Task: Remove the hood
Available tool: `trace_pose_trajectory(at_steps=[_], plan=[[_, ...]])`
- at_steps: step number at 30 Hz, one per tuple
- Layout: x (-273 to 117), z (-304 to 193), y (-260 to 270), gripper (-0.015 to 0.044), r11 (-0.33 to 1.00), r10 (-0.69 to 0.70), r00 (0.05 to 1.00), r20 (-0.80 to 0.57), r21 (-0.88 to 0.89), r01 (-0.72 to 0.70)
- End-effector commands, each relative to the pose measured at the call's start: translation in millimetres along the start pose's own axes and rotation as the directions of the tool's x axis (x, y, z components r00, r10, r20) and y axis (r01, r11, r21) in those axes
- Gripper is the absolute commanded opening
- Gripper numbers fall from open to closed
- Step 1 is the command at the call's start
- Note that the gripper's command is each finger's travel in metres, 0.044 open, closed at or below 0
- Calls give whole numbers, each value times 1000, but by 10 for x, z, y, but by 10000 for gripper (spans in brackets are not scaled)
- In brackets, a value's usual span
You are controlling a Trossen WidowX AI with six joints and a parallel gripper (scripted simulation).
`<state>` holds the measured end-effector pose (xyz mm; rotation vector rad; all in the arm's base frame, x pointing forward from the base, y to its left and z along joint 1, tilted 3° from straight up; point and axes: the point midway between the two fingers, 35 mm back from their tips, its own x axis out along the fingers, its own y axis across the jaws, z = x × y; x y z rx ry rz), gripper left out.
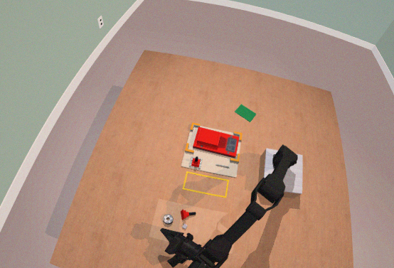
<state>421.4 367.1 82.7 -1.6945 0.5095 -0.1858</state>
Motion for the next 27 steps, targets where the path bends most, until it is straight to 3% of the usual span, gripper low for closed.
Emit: trace_pose_trajectory(at_steps=[1, 10, 17, 27], plan=[[27, -13, 0, 26, 1000, 5, 1000, -1, 1, -5], [1064, -741, 81, 262, 964, 256, 965, -58, 85, -251], [1702, -1630, 269, 440, 853, 499, 861, -104, 239, -465], [1987, -3061, 630, 440, 517, 809, 583, -83, 574, -636]])
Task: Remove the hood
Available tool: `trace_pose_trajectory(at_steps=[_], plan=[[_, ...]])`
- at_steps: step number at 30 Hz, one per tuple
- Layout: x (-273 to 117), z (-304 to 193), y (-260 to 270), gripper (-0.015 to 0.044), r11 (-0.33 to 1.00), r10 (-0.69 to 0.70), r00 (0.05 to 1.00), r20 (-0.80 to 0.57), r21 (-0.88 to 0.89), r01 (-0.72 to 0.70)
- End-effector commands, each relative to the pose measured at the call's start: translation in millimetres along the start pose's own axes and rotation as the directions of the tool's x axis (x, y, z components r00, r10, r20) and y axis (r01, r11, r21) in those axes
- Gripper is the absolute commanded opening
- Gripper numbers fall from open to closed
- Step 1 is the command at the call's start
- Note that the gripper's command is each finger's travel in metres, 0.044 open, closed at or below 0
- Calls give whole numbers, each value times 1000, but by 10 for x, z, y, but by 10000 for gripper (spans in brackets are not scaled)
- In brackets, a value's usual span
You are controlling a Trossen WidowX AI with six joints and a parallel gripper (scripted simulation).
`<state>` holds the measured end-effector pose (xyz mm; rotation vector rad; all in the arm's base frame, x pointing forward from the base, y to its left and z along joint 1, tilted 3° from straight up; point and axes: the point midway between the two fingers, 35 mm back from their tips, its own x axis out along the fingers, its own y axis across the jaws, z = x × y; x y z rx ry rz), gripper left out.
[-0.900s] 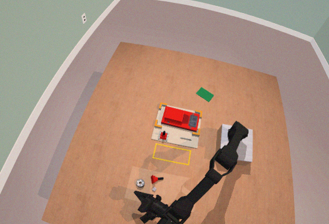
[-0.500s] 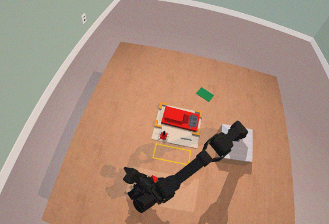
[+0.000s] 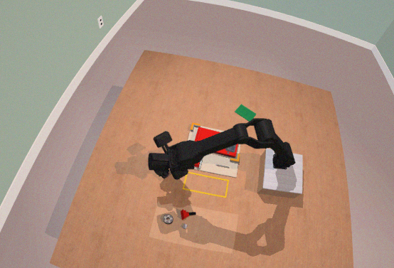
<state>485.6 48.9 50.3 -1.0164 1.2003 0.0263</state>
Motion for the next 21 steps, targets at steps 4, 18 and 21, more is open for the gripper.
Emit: trace_pose_trajectory(at_steps=[4, 18, 21], plan=[[223, -1095, -235, 440, 895, 330, 942, -63, 337, -291], [13, -2183, -136, 440, 495, 641, 766, 54, 733, -466], [13, -2183, -136, 440, 495, 641, 766, 54, 733, -466]])
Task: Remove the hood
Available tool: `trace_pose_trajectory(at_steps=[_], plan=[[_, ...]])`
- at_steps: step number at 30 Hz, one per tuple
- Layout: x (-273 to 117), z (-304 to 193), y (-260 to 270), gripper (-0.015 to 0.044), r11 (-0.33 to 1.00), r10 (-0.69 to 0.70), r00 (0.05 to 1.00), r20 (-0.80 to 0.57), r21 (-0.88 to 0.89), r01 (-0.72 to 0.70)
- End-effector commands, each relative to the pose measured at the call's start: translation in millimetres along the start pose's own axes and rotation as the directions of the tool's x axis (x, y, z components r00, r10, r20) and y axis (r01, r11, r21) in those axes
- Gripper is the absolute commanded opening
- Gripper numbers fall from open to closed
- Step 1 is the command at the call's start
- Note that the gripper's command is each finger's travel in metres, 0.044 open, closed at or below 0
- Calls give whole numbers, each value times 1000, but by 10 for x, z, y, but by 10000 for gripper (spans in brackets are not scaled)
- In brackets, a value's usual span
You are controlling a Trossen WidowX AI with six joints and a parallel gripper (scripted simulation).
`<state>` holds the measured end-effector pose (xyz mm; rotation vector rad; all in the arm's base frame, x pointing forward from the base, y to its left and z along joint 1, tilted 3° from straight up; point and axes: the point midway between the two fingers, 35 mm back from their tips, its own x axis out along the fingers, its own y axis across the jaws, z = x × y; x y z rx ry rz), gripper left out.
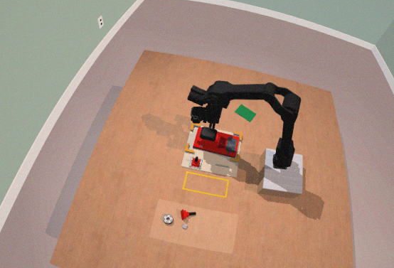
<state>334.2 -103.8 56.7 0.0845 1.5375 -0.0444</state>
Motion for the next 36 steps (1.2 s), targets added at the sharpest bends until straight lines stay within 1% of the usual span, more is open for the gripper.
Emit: trace_pose_trajectory(at_steps=[1, 36], plan=[[-18, -53, 0, 440, 1000, 18, 1000, -3, 23, -18], [275, -42, 8, 440, 1000, 18, 1000, -3, 23, -18]])
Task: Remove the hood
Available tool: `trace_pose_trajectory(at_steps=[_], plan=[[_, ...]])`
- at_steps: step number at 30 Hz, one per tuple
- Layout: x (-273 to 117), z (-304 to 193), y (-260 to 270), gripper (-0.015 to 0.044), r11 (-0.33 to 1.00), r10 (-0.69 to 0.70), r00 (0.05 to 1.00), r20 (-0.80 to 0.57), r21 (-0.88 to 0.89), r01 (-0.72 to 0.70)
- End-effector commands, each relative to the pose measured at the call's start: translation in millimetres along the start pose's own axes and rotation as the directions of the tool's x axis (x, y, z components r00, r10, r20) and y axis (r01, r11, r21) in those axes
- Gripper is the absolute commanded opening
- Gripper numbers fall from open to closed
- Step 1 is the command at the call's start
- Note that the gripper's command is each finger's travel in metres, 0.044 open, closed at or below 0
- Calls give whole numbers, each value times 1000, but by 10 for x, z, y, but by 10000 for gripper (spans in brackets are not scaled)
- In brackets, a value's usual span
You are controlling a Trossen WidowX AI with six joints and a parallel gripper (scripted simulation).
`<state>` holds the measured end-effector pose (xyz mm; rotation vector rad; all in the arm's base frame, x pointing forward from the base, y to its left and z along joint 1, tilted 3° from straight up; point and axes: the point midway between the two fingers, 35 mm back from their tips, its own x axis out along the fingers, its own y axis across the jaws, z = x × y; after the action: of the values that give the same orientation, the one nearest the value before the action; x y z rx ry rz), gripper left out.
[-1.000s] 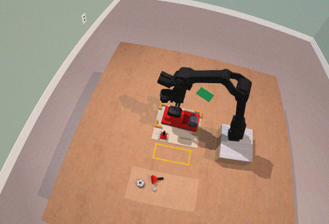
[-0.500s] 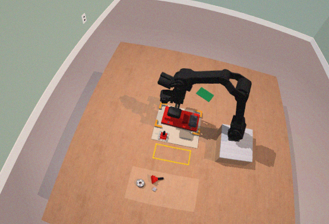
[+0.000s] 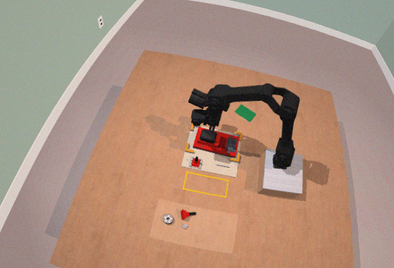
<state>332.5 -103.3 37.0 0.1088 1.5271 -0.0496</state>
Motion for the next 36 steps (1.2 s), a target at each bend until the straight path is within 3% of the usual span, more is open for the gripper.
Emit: trace_pose_trajectory(at_steps=[1, 36], plan=[[87, -20, 9, 440, 1000, 6, 1000, -12, 4, -6], [324, -44, 15, 440, 1000, 6, 1000, -13, 4, -6]])
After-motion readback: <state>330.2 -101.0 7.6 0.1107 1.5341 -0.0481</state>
